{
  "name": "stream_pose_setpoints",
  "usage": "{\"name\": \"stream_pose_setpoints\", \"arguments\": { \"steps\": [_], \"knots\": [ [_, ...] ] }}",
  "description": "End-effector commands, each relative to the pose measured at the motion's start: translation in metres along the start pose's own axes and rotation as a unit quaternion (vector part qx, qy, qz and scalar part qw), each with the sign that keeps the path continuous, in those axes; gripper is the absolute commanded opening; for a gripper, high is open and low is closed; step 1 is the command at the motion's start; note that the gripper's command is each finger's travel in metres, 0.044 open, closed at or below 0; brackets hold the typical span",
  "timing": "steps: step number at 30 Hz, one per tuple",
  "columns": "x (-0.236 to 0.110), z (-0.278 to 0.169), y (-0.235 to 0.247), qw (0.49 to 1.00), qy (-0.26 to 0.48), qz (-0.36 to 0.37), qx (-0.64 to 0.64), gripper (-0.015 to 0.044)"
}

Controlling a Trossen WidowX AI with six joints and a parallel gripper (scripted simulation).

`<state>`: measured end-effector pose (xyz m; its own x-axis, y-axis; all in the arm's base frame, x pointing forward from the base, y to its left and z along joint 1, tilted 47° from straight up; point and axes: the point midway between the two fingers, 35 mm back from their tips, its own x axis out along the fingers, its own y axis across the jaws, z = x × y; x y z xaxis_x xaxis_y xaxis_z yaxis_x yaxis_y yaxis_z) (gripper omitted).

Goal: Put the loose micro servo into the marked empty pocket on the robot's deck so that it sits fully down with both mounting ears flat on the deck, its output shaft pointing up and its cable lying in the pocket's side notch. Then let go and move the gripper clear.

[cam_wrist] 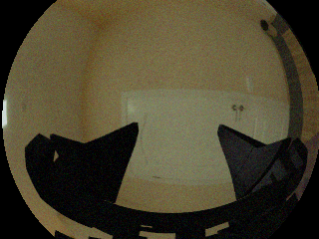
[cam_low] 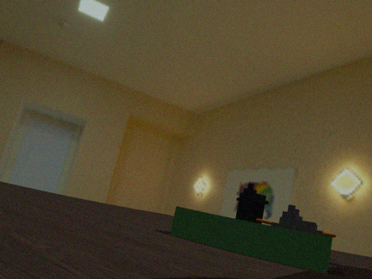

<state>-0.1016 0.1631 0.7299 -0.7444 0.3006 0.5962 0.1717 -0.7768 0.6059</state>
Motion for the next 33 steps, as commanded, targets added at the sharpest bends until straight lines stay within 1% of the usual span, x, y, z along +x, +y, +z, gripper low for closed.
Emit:
{"name": "stream_pose_setpoints", "arguments": {
  "steps": [1, 2, 9, 16, 23, 33],
  "knots": [
    [0.000, 0.000, 0.000, 1.000, -0.001, 0.001, 0.000, 0.0426],
    [0.000, -0.001, 0.003, 1.000, 0.000, 0.004, 0.000, 0.0440],
    [-0.002, -0.015, 0.033, 0.999, 0.000, 0.047, -0.006, 0.0440],
    [-0.012, -0.040, 0.086, 0.992, 0.006, 0.124, -0.015, 0.0440],
    [-0.023, -0.057, 0.119, 0.984, 0.015, 0.177, -0.014, 0.0440],
    [-0.035, -0.069, 0.143, 0.975, 0.018, 0.219, -0.007, 0.0440]
  ]
}}
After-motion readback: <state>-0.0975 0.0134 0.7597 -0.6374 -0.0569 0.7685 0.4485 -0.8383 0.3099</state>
